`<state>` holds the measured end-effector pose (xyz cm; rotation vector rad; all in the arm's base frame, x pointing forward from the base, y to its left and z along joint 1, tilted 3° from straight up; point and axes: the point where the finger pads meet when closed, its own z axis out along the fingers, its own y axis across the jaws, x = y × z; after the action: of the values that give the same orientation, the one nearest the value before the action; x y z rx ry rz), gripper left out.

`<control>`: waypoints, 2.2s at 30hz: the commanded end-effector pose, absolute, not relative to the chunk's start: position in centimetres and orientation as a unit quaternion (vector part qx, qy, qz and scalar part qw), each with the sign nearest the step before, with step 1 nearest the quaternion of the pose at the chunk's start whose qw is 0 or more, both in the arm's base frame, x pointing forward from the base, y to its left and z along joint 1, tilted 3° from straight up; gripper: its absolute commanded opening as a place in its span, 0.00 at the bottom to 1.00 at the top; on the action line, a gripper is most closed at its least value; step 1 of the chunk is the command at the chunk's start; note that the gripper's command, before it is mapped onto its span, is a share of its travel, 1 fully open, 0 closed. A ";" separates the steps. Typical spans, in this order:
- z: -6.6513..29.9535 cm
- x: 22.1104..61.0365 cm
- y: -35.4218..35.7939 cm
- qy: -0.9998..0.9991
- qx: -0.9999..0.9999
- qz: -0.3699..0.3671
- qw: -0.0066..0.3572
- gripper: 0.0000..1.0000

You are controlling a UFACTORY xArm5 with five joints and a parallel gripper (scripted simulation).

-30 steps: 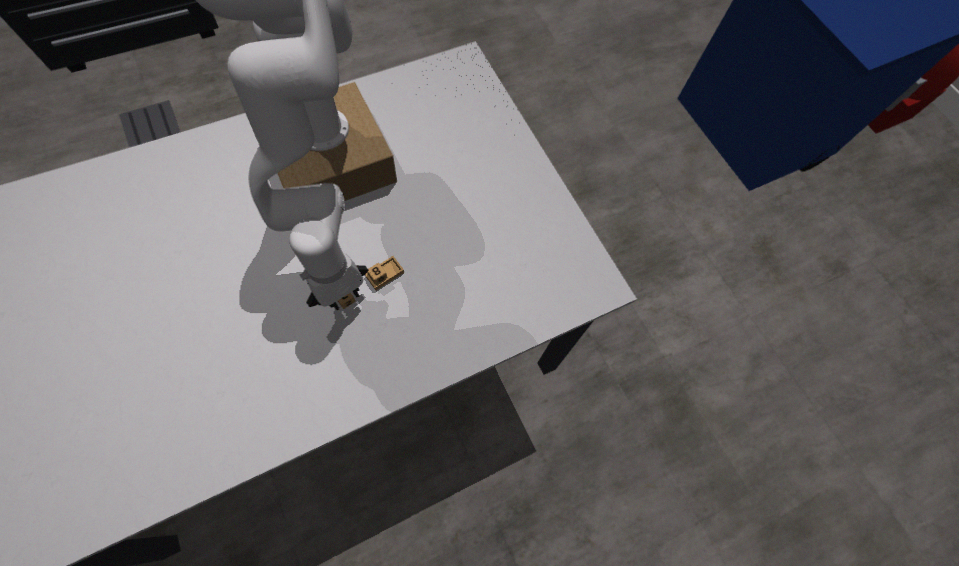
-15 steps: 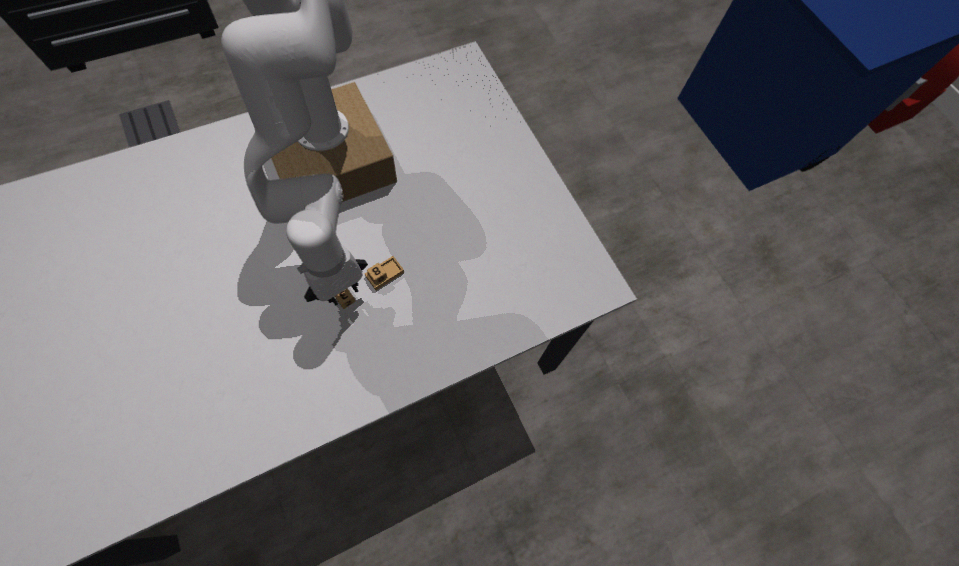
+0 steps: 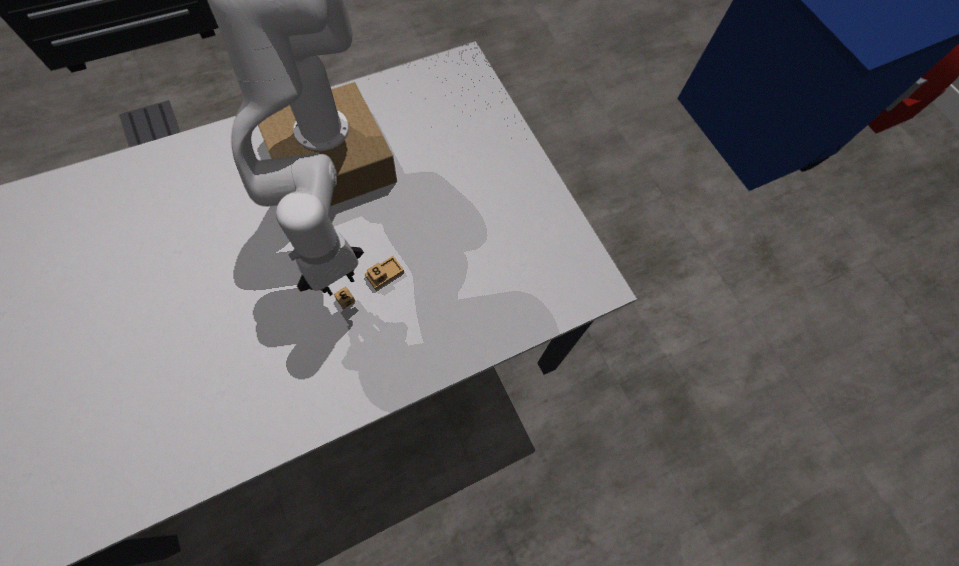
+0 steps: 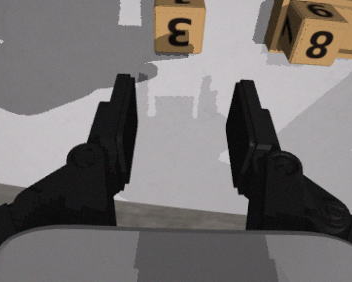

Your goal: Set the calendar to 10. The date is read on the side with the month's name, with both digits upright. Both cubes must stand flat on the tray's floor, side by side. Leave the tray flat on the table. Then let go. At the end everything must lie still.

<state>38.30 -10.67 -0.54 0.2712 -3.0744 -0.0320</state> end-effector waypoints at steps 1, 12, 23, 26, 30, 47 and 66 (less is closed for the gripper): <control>-0.2 38.4 -10.7 -0.996 0.088 -0.010 0.027 0.49; -0.1 38.4 -10.7 -0.996 0.088 -0.010 0.027 1.00; -0.1 38.4 -10.7 -0.996 0.088 -0.010 0.027 1.00; -0.2 38.4 -10.7 -0.996 0.089 -0.010 0.027 1.00; -0.2 38.4 -10.7 -0.993 0.118 -0.011 0.026 1.00; -0.6 38.3 -10.6 -0.913 0.407 -0.018 0.022 1.00; -1.0 38.3 -10.6 -0.727 0.687 -0.025 0.015 1.00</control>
<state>38.15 -10.57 -1.05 1.9769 -2.3953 -0.0775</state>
